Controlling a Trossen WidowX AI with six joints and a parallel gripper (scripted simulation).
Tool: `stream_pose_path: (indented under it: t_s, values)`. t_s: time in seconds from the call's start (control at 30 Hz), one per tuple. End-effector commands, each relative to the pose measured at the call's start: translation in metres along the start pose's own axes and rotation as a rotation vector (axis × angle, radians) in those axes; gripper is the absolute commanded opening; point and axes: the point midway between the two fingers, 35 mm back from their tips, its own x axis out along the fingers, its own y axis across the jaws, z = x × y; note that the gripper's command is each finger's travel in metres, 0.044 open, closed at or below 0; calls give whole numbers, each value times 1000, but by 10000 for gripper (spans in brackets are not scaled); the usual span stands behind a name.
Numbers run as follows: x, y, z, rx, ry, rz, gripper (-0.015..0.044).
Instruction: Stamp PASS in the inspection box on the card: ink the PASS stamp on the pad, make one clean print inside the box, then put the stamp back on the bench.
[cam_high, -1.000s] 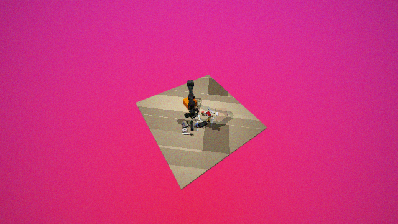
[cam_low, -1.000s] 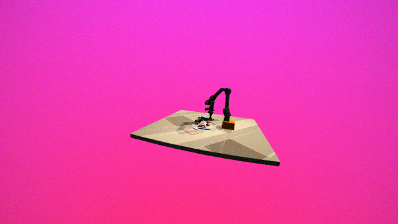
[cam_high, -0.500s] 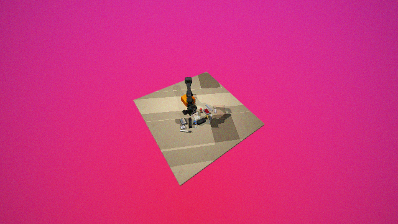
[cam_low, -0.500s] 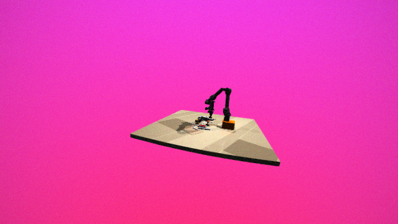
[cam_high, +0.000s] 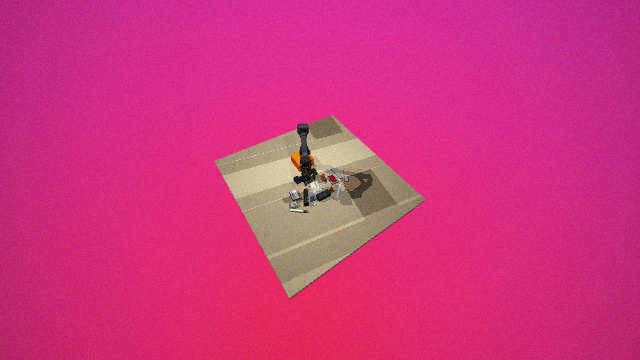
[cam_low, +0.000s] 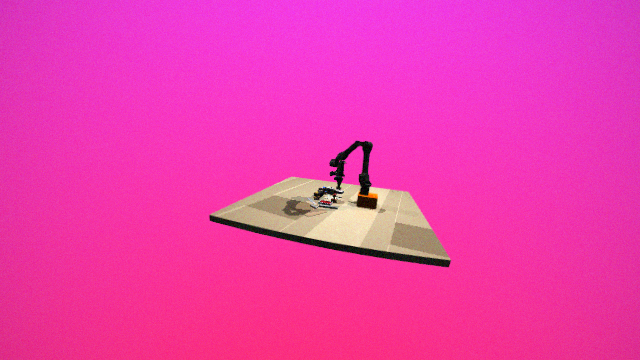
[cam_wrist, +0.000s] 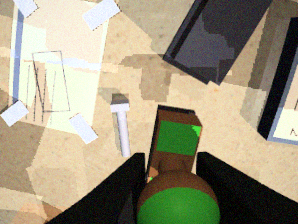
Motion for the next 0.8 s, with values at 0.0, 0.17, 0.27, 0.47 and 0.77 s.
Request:
stream_pose_path:
  t_s: [0.0, 0.17, 0.27, 0.47, 0.77]
  values:
    - [-4, 0, 1, 5, -6, 1, 0]
    - [-6, 0, 1, 5, -6, 1, 0]
    - [-8, 0, 1, 5, -6, 1, 0]
    - [-9, 6, 5, 5, -7, 2, 0]
    - [-10, 41, 28, 5, -10, 9, 0]
